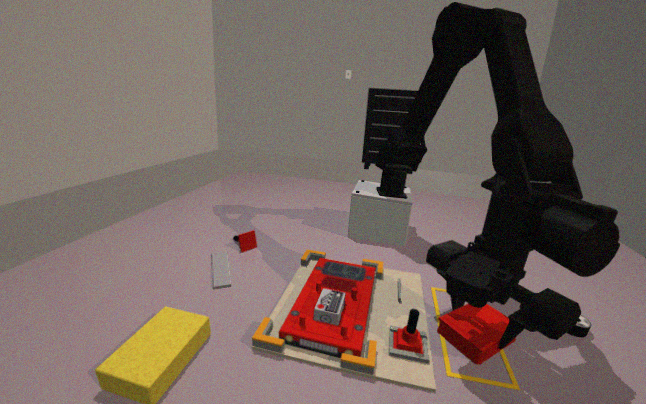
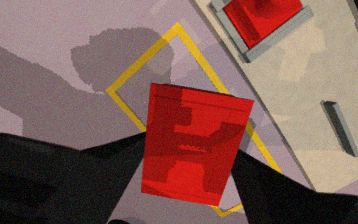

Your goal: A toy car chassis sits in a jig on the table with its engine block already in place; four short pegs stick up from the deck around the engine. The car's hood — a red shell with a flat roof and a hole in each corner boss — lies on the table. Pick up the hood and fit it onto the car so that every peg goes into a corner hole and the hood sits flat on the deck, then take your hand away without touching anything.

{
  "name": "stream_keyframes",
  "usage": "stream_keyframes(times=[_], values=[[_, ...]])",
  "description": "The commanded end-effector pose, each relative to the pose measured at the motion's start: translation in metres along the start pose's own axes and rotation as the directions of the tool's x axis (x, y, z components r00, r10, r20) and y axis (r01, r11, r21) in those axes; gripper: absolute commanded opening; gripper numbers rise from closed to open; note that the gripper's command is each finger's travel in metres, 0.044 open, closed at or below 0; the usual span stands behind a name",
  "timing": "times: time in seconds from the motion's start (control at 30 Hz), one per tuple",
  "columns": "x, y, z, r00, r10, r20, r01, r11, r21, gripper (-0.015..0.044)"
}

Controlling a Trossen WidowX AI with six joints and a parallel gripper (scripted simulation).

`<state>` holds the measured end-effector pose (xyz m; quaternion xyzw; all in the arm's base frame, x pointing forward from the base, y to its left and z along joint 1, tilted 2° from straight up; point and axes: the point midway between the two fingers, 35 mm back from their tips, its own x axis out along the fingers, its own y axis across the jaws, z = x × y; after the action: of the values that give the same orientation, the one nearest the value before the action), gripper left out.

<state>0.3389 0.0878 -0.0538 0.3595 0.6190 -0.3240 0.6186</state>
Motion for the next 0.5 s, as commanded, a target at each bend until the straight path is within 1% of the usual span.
stream_keyframes(times=[0.0,0.1,0.43,0.47], values=[[-0.0004,0.0001,0.0001,1.0,0.0,0.0,0.0,1.0,0.0,0.0295],[-0.0004,0.0001,0.0001,1.0,0.0,0.0,0.0,1.0,0.0,0.0275],[-0.0078,0.0001,0.0001,1.0,0.0,0.0,0.0,1.0,0.0,0.0012],[-0.0094,0.0001,0.0001,1.0,0.0,0.0,0.0,1.0,0.0,0.0]])
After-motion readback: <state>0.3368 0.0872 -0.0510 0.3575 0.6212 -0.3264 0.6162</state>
